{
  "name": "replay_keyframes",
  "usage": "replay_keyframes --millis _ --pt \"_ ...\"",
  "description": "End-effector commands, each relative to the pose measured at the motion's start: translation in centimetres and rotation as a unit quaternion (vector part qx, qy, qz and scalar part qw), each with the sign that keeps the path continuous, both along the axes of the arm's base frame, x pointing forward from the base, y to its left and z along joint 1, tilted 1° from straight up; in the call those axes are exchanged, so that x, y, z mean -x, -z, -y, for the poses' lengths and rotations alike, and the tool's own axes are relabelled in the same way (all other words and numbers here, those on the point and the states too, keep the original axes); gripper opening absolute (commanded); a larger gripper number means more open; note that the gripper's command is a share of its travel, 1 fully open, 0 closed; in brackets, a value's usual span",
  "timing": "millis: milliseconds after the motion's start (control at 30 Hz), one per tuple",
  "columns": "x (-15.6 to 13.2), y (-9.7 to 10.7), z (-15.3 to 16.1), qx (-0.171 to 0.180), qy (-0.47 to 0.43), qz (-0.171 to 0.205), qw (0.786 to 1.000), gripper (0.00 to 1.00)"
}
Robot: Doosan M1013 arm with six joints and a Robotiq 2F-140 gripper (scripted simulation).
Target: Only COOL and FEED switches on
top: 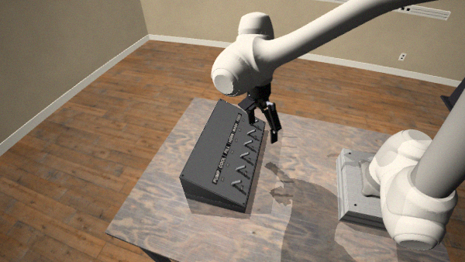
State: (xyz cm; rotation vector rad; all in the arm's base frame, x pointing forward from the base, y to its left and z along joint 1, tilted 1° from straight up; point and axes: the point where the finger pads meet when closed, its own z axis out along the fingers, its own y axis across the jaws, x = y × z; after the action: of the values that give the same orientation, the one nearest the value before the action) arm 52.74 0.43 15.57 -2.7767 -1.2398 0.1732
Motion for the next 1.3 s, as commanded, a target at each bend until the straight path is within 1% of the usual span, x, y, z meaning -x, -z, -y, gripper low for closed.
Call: replay_keyframes --millis 0,433,633,800,867,1267 --pt "0.0 -0.1 0.0 0.000 0.000 0.001 1.000 1.00" --pt "0.0 -0.1 0.0 0.000 0.000 0.001 1.000 1.00" --pt "0.2 -0.6 0.0 0.000 0.000 0.001 1.000 1.00" --pt "0.6 -1.5 0.0 0.000 0.000 0.001 1.000 1.00" --pt "0.6 -1.5 0.0 0.000 0.000 0.001 1.000 1.00" --pt "2.1 -4.7 0.1 0.000 0.000 0.001 1.000 1.00"
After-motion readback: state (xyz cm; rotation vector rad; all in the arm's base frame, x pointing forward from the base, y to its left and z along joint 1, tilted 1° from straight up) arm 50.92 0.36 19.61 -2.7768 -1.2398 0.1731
